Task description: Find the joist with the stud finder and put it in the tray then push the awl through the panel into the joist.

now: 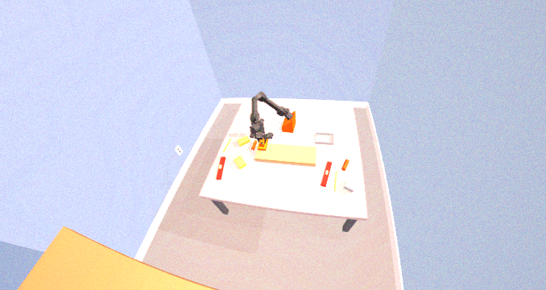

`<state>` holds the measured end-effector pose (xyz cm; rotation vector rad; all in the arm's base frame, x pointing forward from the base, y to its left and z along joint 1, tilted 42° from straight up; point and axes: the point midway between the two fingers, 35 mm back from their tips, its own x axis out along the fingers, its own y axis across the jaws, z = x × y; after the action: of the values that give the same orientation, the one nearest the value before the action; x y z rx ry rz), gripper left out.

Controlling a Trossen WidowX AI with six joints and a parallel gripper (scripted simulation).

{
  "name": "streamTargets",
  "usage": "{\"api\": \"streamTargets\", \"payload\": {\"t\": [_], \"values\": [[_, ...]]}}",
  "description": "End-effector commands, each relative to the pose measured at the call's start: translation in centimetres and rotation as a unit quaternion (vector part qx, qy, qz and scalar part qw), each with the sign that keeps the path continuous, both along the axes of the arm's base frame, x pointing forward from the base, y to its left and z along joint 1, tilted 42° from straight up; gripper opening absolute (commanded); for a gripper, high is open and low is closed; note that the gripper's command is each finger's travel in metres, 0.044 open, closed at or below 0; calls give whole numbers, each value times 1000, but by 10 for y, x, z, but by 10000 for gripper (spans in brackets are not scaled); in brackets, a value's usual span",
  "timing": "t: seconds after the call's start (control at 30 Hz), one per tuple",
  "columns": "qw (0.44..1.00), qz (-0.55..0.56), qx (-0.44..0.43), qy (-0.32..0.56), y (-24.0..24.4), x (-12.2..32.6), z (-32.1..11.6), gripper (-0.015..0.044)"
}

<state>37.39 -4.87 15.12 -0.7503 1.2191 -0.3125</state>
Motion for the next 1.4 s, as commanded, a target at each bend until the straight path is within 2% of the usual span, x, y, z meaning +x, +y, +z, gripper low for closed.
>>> {"api": "streamTargets", "payload": {"t": [0.0, 0.3, 0.83, 1.37], "values": [[1000, 1, -1, -14, 14, -2, 24, 0], [1000, 19, 3, -2, 26, 2, 15, 0], [977, 181, 33, 109, 153, 4, -74, 0], [918, 324, 36, 226, 265, -54, -166, 0]]}}
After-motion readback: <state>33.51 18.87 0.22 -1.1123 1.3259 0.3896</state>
